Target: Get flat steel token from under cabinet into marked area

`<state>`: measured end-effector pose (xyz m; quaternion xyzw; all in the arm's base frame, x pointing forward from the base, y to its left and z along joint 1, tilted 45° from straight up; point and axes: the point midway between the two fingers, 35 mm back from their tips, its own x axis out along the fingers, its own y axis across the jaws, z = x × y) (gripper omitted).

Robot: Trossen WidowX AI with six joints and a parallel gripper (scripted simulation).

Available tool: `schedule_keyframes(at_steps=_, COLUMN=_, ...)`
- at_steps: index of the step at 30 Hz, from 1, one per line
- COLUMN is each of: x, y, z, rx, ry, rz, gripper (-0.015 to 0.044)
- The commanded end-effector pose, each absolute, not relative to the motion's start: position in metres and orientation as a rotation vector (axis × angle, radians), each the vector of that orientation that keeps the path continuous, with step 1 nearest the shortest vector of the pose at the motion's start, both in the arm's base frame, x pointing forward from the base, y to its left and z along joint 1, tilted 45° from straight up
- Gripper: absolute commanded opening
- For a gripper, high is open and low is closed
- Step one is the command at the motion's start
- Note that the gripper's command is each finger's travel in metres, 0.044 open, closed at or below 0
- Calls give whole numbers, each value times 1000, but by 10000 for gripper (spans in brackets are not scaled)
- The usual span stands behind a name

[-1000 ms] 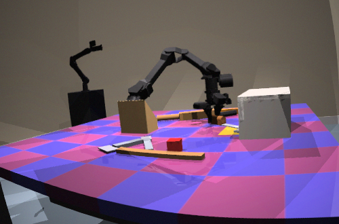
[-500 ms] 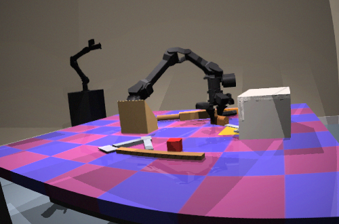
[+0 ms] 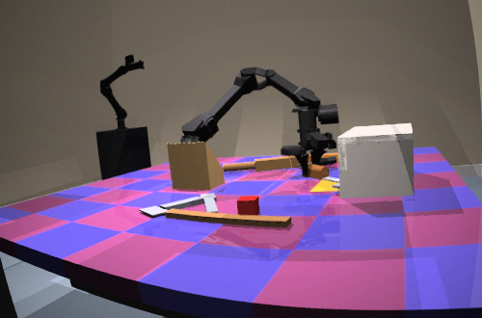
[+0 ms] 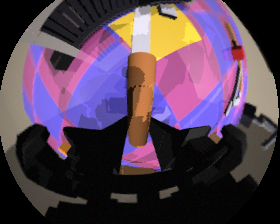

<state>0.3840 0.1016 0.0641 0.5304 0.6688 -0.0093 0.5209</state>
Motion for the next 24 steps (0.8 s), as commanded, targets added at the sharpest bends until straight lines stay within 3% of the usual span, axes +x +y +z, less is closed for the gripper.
schedule_keyframes(at_steps=1, x=385, y=99, z=61, rx=1269, ry=1601, rz=-22, gripper=0)
schedule_keyframes(at_steps=24, x=372, y=98, z=57, rx=1268, ry=1602, rz=-23, gripper=0)
